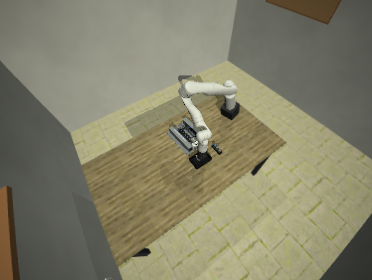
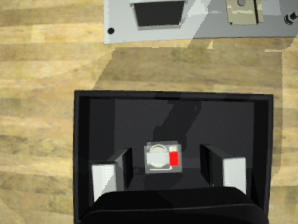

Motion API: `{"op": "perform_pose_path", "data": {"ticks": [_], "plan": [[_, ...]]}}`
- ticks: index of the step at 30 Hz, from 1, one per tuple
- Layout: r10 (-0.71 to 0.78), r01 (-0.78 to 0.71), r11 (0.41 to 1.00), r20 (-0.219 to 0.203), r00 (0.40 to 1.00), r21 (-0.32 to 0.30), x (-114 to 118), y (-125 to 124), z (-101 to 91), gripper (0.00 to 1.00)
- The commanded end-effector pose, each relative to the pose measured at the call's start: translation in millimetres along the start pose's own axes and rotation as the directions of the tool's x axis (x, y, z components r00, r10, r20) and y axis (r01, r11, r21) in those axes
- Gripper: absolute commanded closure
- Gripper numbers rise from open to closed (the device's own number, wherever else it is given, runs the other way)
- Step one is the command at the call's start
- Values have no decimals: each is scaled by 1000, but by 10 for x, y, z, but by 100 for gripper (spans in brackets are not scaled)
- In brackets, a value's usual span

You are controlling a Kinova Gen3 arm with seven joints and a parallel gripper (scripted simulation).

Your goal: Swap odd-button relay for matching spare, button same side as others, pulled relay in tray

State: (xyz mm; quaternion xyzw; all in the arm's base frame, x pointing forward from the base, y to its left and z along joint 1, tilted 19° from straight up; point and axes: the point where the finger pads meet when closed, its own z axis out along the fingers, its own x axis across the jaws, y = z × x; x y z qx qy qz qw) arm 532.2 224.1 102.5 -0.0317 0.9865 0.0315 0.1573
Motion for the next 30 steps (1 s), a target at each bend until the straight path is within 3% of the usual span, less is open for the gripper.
{"op": "perform_pose_path", "data": {"ticks": [1,14,30], "plan": [[0,0,1000,3,1000,0,-11,1,-19,0],[0,0,1000,3,1000,0,-19,-6,-62,0],[0,0,1000,3,1000,0,-12,-1,-656,0]]}}
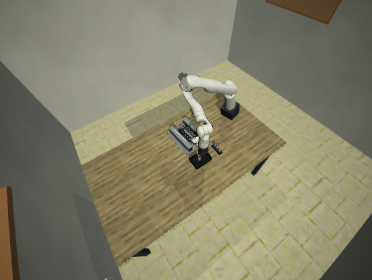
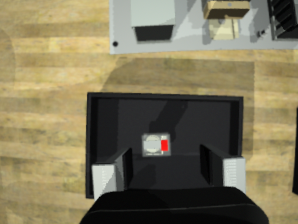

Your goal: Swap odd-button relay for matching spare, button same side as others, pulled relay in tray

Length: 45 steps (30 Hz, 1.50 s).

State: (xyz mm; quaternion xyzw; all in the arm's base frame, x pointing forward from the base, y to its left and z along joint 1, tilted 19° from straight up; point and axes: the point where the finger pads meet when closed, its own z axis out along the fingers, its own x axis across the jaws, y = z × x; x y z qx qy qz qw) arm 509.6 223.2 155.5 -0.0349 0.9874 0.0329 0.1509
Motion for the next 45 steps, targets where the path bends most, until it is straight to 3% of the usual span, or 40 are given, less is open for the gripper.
{"op": "perform_pose_path", "data": {"ticks": [1,16,45], "plan": [[6,-6,1000,16,1000,4,-60,-36,-84,0],[6,-6,1000,16,1000,4,-76,-52,-283,0],[6,-6,1000,17,1000,4,-72,-48,-158,0]]}}
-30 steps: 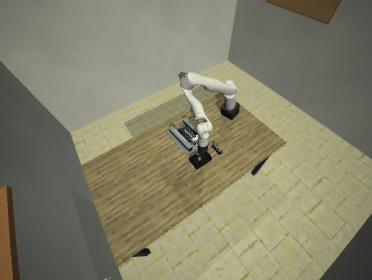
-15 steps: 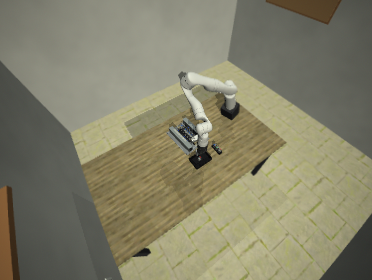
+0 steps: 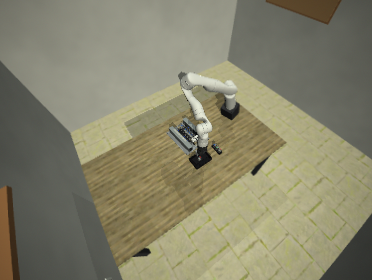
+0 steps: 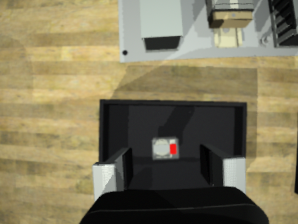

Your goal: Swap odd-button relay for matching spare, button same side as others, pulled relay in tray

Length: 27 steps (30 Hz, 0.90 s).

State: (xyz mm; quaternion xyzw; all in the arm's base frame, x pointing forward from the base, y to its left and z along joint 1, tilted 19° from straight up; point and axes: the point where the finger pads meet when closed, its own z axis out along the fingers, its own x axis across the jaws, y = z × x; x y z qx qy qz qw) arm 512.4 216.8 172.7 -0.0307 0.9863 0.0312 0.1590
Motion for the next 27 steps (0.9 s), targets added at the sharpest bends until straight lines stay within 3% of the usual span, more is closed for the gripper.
{"op": "perform_pose_path", "data": {"ticks": [1,24,27], "plan": [[-1,1,1000,0,1000,-1,4,10,6,0],[-1,1,1000,0,1000,-1,15,20,51,0],[14,-14,1000,0,1000,-1,104,64,35,0]]}}
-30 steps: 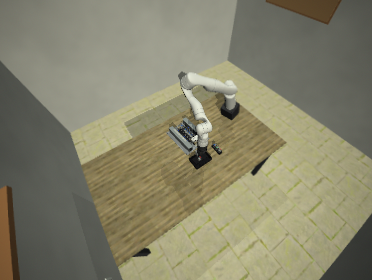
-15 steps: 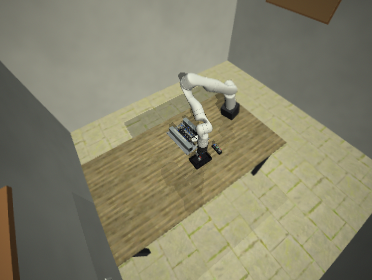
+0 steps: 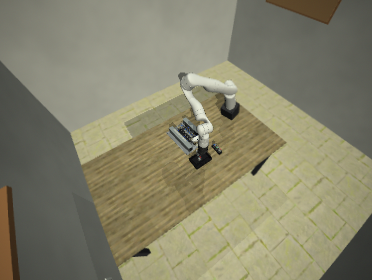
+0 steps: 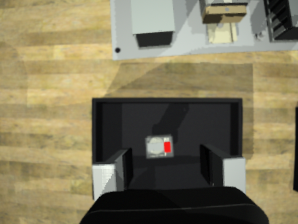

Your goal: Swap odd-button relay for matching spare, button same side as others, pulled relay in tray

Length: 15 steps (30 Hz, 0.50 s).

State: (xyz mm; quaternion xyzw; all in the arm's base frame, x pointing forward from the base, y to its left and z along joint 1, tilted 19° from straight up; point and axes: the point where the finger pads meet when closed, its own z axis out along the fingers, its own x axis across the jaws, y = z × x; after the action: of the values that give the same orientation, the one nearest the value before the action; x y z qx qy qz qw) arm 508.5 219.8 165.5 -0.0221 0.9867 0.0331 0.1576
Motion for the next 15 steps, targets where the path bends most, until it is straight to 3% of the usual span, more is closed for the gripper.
{"op": "perform_pose_path", "data": {"ticks": [1,15], "plan": [[2,-2,1000,2,1000,0,78,50,-27,0],[65,-65,998,-1,998,-1,438,212,-61,0]]}}
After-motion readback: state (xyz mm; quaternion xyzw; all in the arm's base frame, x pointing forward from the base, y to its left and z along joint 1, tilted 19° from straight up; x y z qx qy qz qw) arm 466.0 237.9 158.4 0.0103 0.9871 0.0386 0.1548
